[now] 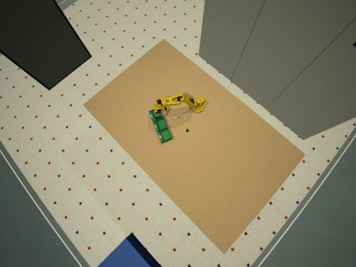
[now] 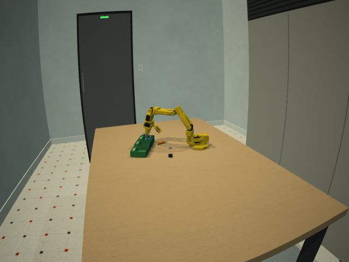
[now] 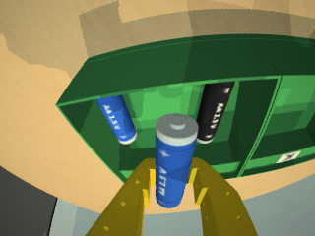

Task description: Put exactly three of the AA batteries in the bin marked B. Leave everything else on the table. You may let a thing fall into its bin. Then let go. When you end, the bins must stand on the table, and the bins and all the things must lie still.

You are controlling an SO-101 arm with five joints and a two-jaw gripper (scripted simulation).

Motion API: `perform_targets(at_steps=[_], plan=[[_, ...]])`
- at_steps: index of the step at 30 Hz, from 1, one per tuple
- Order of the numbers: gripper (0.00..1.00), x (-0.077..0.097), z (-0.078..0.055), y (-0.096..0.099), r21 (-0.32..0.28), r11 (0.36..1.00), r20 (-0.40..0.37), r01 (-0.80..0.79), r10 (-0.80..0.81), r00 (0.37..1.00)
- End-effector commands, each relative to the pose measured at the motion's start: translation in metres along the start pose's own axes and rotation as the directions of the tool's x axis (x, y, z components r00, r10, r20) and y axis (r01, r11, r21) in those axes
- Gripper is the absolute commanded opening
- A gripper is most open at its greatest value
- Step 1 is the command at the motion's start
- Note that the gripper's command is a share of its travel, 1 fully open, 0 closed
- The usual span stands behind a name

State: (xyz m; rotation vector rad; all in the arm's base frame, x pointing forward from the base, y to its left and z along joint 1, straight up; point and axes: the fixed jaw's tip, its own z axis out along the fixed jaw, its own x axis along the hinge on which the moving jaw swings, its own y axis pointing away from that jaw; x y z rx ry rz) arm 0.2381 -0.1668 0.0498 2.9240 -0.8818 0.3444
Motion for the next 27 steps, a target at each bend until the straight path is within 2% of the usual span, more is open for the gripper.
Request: perform_targets(at_steps=[1,3,20,27], plan=[[0.00,0.0101,-0.0154,0.0022,-0.001,1.000,-0.079,0.001,-0.001,0.997],[0.00,0.0098,-0.0180,0.0021,-0.001,1.000,-0.097,0.001,-0.001,0.995],[0.00,0.0098,-0.0179,0.0021,-0.001,1.000,-0.097,0.001,-0.001,0.995],[0.00,0.0093,-0.0146,0.0021,-0.001,1.000,-0.097,0.001,-0.001,0.995]])
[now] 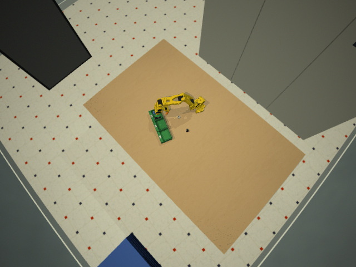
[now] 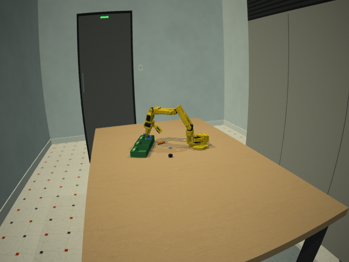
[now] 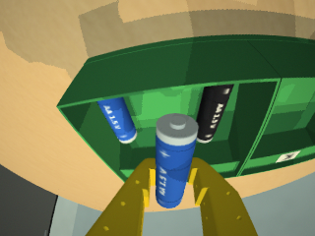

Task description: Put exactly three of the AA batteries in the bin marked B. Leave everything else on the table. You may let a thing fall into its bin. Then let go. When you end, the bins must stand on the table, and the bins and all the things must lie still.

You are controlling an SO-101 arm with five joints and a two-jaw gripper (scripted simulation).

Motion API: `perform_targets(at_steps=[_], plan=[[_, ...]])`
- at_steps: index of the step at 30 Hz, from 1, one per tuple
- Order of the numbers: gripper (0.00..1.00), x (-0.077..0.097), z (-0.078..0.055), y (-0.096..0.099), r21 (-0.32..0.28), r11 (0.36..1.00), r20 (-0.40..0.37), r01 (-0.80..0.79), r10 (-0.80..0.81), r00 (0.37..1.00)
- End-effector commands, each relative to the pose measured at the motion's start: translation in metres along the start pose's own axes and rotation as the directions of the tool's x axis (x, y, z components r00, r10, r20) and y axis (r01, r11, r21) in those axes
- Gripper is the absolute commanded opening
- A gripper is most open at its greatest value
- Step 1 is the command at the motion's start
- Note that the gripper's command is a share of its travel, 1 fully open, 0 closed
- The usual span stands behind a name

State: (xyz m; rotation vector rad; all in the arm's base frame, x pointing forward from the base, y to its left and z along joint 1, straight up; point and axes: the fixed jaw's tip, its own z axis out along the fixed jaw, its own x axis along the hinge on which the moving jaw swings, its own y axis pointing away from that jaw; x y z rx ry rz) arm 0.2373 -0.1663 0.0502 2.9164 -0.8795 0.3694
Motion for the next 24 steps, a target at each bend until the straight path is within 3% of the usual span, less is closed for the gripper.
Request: perform_targets(at_steps=[1,24], plan=[[0.00,0.0103,-0.0132,0.0021,-0.001,1.000,-0.080,0.001,-0.001,0.997],[0.00,0.0088,-0.0055,0.0021,-0.001,1.000,-0.080,0.001,-0.001,0.997]])
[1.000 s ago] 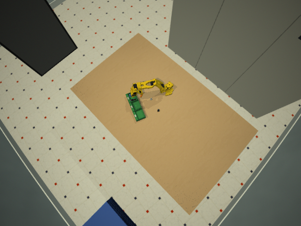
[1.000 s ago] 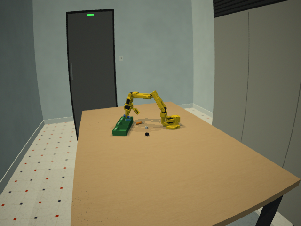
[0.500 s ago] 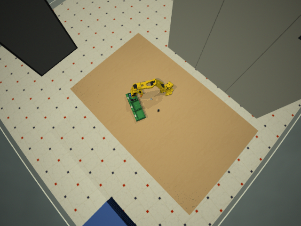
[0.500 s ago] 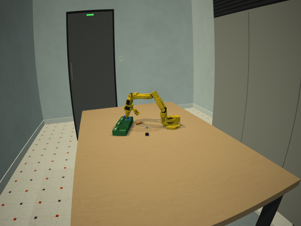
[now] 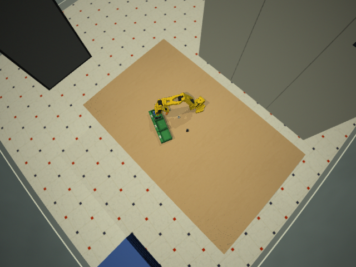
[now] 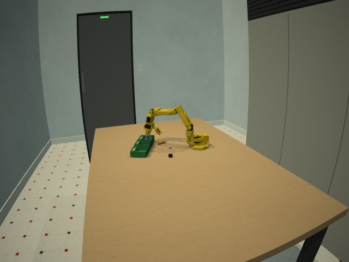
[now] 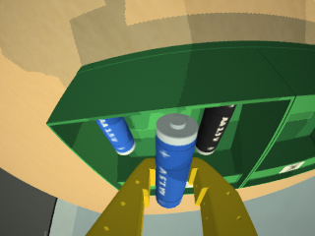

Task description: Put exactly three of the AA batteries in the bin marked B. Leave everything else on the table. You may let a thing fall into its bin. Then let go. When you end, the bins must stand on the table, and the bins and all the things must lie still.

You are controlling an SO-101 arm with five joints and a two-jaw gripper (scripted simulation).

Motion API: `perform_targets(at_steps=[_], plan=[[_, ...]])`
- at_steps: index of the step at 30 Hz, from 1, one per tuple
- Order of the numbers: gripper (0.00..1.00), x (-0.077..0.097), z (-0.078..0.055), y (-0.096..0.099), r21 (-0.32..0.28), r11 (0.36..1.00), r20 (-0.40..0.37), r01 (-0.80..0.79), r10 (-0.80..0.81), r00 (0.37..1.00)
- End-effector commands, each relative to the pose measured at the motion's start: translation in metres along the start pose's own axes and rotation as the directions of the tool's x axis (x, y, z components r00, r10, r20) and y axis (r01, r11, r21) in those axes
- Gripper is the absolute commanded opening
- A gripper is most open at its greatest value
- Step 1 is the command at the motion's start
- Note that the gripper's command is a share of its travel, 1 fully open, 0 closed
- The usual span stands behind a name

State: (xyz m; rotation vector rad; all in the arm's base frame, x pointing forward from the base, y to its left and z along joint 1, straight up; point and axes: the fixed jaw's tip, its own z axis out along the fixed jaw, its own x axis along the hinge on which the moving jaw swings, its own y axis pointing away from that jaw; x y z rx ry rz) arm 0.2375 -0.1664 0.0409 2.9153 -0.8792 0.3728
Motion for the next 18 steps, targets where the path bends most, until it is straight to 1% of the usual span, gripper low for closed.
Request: perform_targets(at_steps=[1,18], plan=[[0.00,0.0108,-0.0145,0.0021,-0.001,1.000,-0.078,0.001,-0.001,0.997],[0.00,0.0097,-0.0086,0.0021,-0.001,1.000,-0.078,0.001,-0.001,0.997]])
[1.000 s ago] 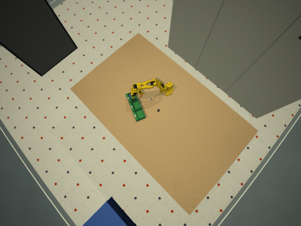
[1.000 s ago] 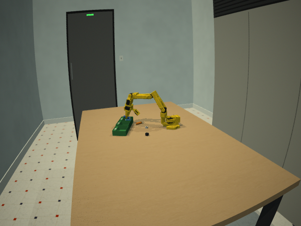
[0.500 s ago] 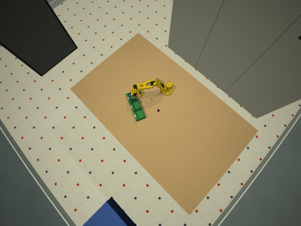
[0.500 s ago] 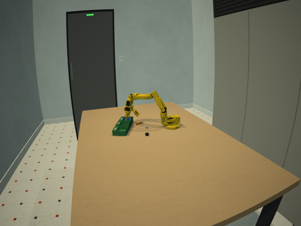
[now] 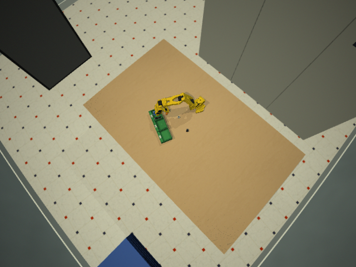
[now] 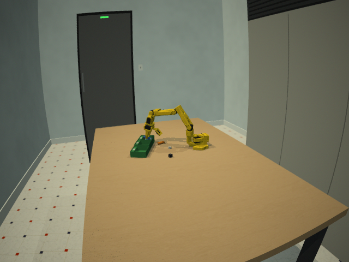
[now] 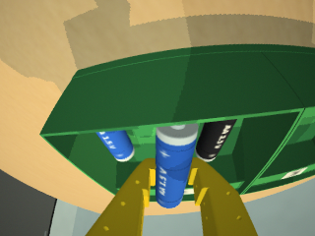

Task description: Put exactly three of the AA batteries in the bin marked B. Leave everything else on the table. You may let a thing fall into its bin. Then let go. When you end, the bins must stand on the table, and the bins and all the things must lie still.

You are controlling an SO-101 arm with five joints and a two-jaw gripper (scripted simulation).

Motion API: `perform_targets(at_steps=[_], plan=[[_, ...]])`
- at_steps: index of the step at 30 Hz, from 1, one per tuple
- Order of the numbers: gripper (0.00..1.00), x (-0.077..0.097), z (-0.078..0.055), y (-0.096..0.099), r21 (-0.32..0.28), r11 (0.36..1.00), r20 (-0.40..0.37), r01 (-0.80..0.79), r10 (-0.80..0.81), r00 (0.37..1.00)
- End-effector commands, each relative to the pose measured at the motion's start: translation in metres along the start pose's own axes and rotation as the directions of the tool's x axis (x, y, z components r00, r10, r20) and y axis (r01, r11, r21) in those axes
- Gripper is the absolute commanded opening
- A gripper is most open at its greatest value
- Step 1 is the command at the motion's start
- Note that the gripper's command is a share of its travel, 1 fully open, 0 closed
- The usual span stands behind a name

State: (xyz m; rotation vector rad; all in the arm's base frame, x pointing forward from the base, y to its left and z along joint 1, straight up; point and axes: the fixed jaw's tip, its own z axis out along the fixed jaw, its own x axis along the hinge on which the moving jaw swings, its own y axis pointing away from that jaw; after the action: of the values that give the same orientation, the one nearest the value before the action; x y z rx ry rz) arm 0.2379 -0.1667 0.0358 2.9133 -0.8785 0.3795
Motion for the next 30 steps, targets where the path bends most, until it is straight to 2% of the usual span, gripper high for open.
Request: perform_targets(at_steps=[1,30], plan=[[0.00,0.011,-0.014,0.002,-0.001,1.000,-0.073,0.001,-0.001,0.997],[0.00,0.008,-0.003,0.002,-0.001,1.000,-0.073,0.001,-0.001,0.997]])
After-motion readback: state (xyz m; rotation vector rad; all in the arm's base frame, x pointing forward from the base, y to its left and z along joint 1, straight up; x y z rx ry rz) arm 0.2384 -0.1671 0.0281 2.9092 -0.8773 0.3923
